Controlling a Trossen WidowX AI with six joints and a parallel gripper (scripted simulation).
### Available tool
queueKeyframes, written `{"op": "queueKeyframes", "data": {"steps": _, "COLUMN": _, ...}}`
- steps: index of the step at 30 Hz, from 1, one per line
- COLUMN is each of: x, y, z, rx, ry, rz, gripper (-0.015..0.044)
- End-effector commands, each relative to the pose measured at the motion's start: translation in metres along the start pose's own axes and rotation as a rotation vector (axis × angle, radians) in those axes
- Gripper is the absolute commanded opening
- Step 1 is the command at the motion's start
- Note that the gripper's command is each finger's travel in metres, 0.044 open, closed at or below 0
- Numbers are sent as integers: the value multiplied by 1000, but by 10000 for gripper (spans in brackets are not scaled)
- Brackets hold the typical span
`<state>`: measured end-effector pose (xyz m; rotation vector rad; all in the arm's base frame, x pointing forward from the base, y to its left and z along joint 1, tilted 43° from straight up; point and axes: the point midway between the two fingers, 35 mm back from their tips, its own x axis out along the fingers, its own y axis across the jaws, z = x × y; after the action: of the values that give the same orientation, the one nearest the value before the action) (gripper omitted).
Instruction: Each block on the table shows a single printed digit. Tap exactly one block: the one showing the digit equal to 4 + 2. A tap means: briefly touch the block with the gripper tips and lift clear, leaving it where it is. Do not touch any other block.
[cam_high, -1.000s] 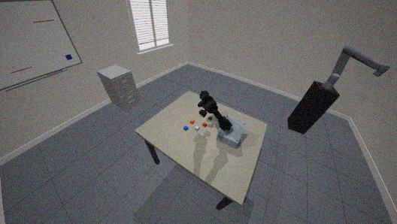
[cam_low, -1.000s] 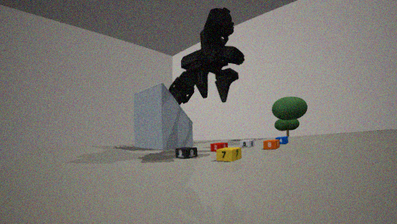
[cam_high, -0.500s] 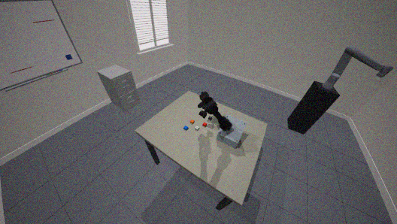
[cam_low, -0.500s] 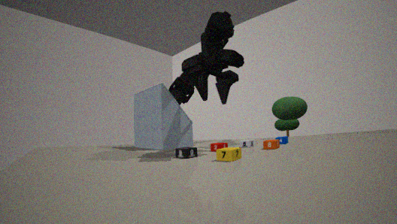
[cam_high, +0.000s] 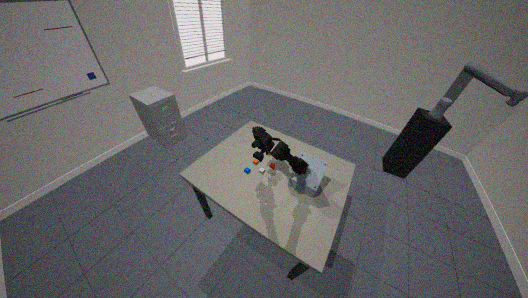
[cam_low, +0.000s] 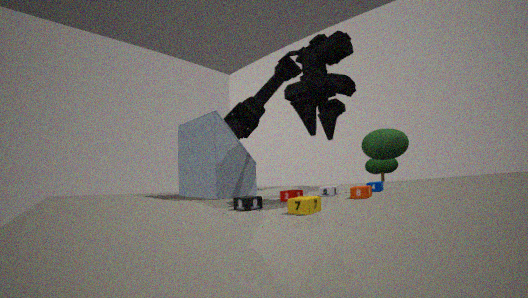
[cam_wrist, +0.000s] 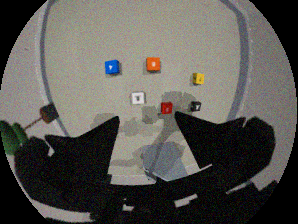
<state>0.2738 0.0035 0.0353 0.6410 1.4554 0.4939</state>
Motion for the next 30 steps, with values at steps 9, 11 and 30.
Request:
{"op": "queueKeyframes", "data": {"steps": 9, "x": -1, "y": 22, "z": 6, "rx": 9, "ry": 0, "rz": 9, "gripper": 400}}
{"op": "queueKeyframes", "data": {"steps": 11, "x": -1, "y": 22, "z": 6, "rx": 9, "ry": 0, "rz": 9, "gripper": 400}}
{"op": "queueKeyframes", "data": {"steps": 30, "x": 80, "y": 24, "z": 5, "rx": 9, "ry": 0, "rz": 13, "gripper": 164}}
